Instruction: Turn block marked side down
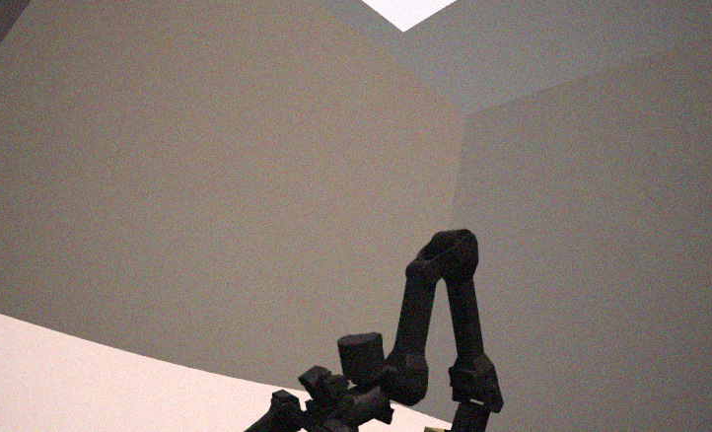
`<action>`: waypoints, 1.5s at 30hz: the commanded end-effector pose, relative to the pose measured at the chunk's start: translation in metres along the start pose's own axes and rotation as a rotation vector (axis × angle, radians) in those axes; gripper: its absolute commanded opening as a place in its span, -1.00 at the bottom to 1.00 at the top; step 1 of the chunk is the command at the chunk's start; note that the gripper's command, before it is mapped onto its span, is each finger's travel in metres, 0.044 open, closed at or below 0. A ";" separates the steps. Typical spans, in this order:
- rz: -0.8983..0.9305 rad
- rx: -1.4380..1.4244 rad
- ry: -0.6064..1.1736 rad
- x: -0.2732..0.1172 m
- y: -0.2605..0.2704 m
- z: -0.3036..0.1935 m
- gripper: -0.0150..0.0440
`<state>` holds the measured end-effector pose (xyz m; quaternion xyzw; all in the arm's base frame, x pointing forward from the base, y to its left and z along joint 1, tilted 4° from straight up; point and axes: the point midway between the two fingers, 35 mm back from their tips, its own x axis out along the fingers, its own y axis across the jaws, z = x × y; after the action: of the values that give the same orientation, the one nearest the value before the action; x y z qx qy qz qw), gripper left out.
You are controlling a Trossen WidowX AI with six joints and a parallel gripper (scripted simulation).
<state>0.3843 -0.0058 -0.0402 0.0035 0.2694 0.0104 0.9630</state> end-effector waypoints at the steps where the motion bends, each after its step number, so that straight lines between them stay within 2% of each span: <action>1: 0.003 0.005 -0.001 0.000 0.000 0.000 1.00; 11: 0.003 0.006 0.024 0.002 0.000 0.001 1.00; 18: 0.002 0.005 0.283 -0.001 -0.001 0.025 1.00; 24: 0.004 0.004 0.507 -0.045 0.000 0.053 1.00; 26: 0.005 0.004 0.533 -0.052 0.000 0.056 1.00; 35: 0.005 0.004 0.552 -0.050 0.000 0.058 1.00; 45: 0.005 0.005 0.851 -0.030 -0.001 0.081 1.00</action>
<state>0.3951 -0.0069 0.0430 0.0057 0.6167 0.0121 0.7871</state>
